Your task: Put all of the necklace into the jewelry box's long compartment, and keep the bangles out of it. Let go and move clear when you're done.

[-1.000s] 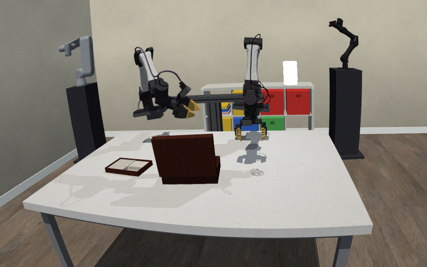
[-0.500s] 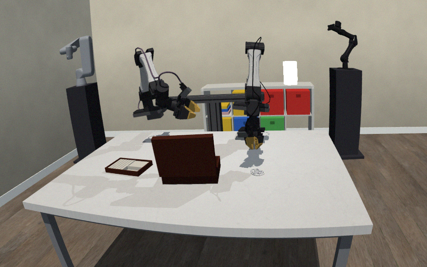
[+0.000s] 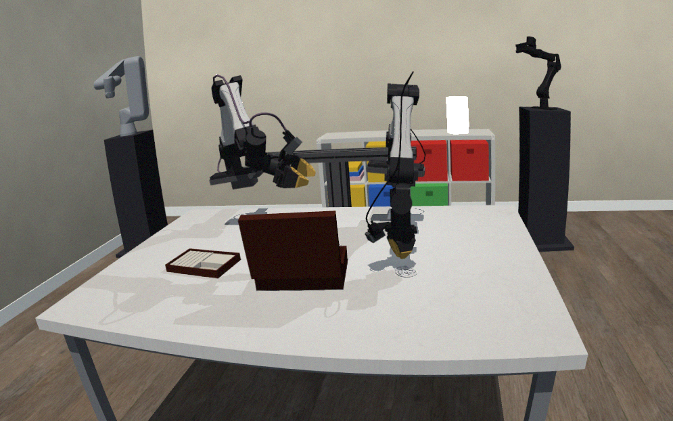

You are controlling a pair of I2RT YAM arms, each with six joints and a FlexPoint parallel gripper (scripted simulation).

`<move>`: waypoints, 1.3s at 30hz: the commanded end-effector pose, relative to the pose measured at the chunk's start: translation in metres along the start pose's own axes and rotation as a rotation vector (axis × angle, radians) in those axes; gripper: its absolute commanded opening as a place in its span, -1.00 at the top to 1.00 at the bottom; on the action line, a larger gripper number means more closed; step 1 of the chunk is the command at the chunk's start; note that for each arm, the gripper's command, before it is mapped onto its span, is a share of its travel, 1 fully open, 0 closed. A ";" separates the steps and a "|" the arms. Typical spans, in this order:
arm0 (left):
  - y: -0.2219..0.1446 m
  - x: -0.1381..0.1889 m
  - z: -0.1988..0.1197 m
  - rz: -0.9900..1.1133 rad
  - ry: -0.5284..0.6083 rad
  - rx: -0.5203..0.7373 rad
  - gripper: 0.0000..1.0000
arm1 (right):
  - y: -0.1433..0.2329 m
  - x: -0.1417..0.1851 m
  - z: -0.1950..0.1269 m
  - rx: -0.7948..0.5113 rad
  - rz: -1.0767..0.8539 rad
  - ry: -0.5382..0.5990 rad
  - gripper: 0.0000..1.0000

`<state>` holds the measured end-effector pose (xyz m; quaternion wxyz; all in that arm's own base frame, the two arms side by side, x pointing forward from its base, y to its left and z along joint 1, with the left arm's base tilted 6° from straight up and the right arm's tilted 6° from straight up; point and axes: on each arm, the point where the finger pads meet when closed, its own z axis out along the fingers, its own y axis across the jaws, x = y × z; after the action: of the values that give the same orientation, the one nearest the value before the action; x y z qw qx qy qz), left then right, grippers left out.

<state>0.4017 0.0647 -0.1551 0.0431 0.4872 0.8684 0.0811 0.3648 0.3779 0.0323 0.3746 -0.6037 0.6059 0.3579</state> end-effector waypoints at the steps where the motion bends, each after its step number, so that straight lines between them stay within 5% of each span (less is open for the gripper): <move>1: -0.005 0.002 0.008 0.175 0.030 0.090 0.58 | -0.003 -0.004 0.006 -0.007 -0.023 -0.014 -1.00; 24: 0.001 0.005 0.054 0.263 0.048 0.101 0.58 | -0.010 0.032 0.003 0.070 0.018 0.155 -1.00; 35: 0.000 0.010 0.046 0.262 0.046 0.092 0.58 | -0.010 0.035 0.003 0.077 0.025 0.172 -1.00; 39: -0.009 0.010 0.054 0.264 0.054 0.122 0.89 | -0.010 0.035 0.003 0.077 0.025 0.172 -1.00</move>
<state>0.4100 0.0722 -0.1941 -0.0054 0.5972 0.8000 0.0573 0.3726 0.3597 0.0044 0.3426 -0.6059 0.6565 0.2908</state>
